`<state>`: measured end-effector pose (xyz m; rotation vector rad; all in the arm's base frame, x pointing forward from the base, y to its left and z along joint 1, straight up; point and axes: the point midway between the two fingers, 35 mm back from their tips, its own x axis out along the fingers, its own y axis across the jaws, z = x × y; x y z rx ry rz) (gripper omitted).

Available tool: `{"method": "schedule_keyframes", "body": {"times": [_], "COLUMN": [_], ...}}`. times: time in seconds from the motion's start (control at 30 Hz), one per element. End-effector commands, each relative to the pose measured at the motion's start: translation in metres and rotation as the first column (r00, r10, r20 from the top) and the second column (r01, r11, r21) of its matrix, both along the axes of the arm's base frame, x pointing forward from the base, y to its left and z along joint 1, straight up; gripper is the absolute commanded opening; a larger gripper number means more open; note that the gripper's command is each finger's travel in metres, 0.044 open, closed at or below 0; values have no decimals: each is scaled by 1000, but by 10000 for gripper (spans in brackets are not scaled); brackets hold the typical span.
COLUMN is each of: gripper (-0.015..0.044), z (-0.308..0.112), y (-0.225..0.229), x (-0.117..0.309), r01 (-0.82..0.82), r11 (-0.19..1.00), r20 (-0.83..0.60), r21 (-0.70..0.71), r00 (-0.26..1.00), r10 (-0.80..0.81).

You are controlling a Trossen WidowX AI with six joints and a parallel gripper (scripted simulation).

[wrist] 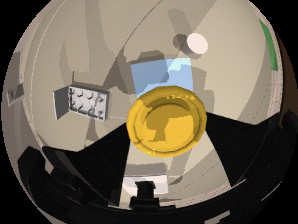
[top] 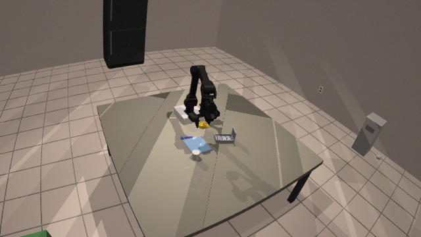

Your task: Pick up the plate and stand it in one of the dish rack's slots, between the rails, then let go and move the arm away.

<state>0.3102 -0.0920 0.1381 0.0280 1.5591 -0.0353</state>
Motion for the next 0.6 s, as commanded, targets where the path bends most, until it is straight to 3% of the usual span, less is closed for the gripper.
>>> {"method": "schedule_keyframes", "body": {"times": [0.0, 0.27, 0.57], "gripper": [0, 0, 0], "z": [20, 29, 28], "y": [0, 6, 83], "x": [0, -2, -17], "r01": [-6, 15, 305], "r11": [1000, 1000, 952], "r20": [9, 9, 7], "r21": [-2, -1, 11], "r00": [1000, 1000, 952], "r10": [6, -15, -305]}}
